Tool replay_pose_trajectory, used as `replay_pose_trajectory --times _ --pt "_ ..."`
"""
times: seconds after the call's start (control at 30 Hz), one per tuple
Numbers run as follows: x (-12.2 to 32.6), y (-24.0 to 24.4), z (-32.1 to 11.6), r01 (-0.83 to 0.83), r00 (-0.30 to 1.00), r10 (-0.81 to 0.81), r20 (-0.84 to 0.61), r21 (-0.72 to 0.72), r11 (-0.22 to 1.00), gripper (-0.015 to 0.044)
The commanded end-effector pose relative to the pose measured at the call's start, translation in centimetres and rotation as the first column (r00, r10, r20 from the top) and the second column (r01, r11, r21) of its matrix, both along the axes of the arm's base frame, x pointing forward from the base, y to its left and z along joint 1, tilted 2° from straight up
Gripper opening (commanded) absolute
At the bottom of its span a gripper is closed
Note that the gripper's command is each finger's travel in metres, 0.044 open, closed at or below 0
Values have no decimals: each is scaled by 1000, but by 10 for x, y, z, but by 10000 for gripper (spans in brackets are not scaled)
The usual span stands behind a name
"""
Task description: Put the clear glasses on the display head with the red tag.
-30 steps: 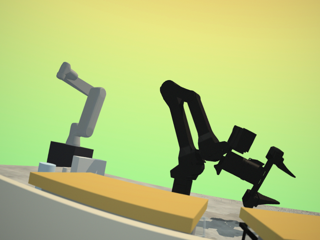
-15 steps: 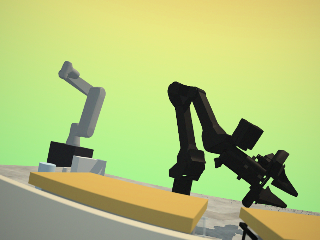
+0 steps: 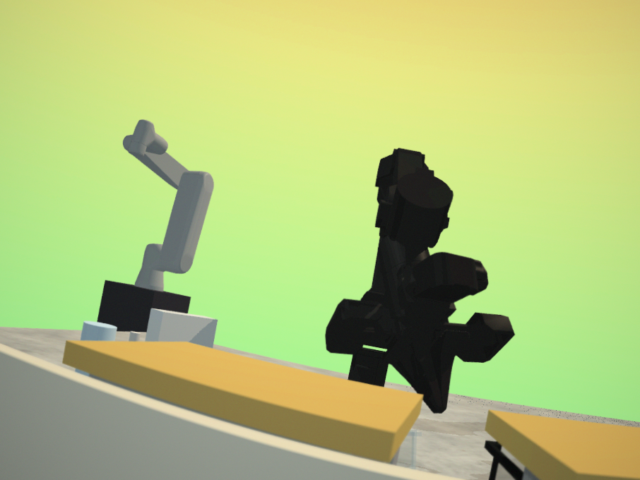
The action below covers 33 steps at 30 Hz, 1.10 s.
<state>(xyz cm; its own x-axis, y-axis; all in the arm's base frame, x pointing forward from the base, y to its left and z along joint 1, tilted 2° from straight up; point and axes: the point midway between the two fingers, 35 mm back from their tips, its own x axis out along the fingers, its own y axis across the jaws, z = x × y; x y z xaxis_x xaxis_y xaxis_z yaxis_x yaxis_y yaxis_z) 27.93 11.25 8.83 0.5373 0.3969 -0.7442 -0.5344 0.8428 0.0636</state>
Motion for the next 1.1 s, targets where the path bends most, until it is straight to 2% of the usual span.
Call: replay_pose_trajectory --times 0.0,0.13,0.23,0.33,0.47,0.57,0.63,0.7,0.73,1.07 --pt "14 -57 6 357 925 -346 -157 43 933 0" --pt "12 -120 11 699 686 -653 -321 43 714 0" --pt "0 -165 18 897 400 -802 -444 7 443 0" --pt "-21 -206 26 991 69 -841 -537 -59 119 0" --pt "-59 -251 39 930 -360 -711 -604 -179 -320 0" --pt "-94 -276 51 751 -620 -493 -611 -278 -599 0" --pt "-119 -289 60 579 -743 -306 -595 -343 -740 0" --pt "-136 -295 66 447 -800 -170 -576 -383 -808 0" --pt "-138 -296 67 430 -805 -152 -573 -387 -815 0" --pt "-137 -296 63 430 -805 -152 -573 -387 -815 0"
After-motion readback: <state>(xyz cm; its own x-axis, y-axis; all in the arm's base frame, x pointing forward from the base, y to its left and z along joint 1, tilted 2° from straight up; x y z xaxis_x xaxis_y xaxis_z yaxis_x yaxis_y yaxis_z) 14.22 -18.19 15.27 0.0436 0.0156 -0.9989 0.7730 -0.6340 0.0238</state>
